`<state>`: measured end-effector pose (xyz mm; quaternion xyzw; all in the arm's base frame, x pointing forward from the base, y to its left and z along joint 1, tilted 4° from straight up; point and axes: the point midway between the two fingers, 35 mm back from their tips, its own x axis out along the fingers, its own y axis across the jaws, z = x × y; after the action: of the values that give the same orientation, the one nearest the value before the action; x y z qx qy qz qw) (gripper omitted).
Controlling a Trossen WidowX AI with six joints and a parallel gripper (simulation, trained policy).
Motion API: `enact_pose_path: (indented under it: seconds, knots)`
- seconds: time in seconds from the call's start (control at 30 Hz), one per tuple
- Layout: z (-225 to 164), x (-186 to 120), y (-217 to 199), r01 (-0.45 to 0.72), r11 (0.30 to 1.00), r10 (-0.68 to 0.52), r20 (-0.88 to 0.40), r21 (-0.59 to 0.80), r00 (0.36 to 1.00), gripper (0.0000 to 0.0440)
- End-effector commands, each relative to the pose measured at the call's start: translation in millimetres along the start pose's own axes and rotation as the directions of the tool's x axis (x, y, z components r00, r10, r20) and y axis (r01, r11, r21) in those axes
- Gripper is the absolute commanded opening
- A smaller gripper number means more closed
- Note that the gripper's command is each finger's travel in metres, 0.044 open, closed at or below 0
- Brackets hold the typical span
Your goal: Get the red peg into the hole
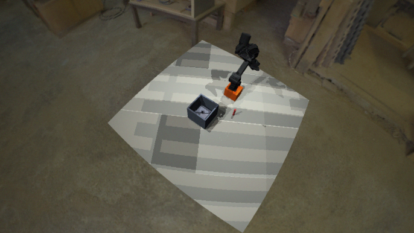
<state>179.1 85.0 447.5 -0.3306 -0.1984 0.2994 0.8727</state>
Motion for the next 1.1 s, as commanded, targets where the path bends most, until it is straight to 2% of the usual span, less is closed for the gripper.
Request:
enact_pose_path:
  seconds: [0.0, 0.23, 0.47, 0.77, 1.07]
  knots:
    - [-6.8, 2.8, 0.6, -0.004, 0.996, 0.007, -0.031, 0.094, 0.999, 0.0440]
    - [-26.5, 8.8, 7.8, -0.011, 0.949, 0.047, -0.109, 0.316, 0.993, 0.0440]
    - [-46.4, 13.2, 18.2, 0.011, 0.856, 0.102, -0.189, 0.517, 0.977, 0.0440]
    - [-71.7, 16.0, 35.5, 0.086, 0.686, 0.188, -0.290, 0.723, 0.938, 0.0440]
    - [-96.0, 15.1, 56.5, 0.214, 0.482, 0.289, -0.384, 0.850, 0.877, 0.0440]
